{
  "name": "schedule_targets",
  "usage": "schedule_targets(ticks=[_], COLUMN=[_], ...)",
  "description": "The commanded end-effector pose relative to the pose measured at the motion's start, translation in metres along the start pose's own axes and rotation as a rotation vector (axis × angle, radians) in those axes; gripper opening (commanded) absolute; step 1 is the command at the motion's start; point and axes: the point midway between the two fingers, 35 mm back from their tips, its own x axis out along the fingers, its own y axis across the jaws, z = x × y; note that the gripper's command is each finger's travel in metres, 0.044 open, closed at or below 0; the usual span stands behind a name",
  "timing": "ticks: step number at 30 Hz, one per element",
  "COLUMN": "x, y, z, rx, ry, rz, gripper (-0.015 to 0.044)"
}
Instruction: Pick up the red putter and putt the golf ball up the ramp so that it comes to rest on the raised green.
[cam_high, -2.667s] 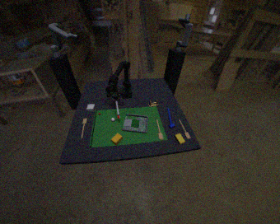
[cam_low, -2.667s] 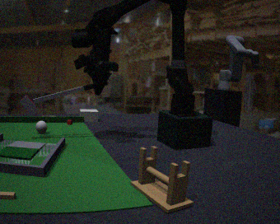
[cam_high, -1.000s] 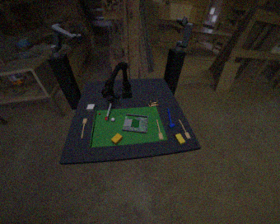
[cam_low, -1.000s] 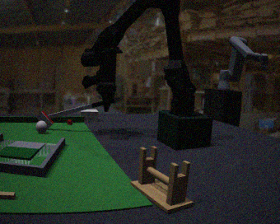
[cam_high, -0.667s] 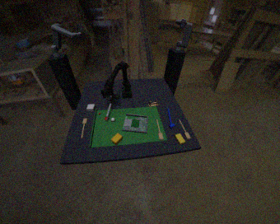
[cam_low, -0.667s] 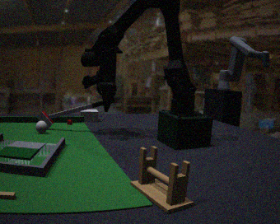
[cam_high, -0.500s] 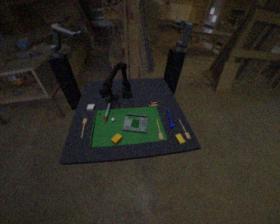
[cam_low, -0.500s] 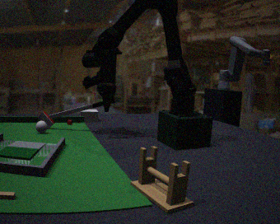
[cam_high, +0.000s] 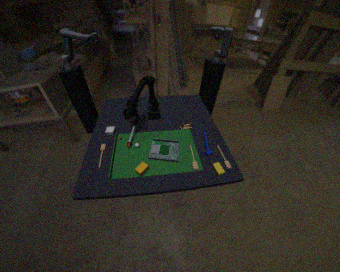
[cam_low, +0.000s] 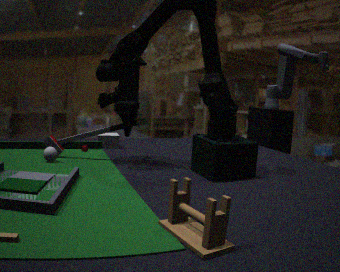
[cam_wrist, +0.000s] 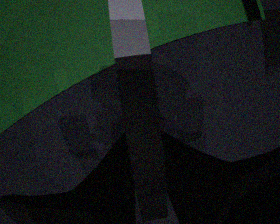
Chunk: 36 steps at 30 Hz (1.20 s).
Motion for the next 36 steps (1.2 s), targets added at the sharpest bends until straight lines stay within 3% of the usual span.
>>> schedule_targets(ticks=[1,7,13,22,36], x=[-0.001,-0.001,-0.01,-0.06,-0.053], y=[0.044,0.108,0.109,0.109,0.109], z=[0.003,-0.007,-0.006,-0.007,-0.008], rx=[-0.021,-0.023,-0.023,-0.023,-0.024], ry=[-0.005,-0.007,-0.007,-0.008,0.0], rz=[0.004,0.009,0.009,0.009,0.01], gripper=[0.0,0.0,0.0,0.0,0.0])
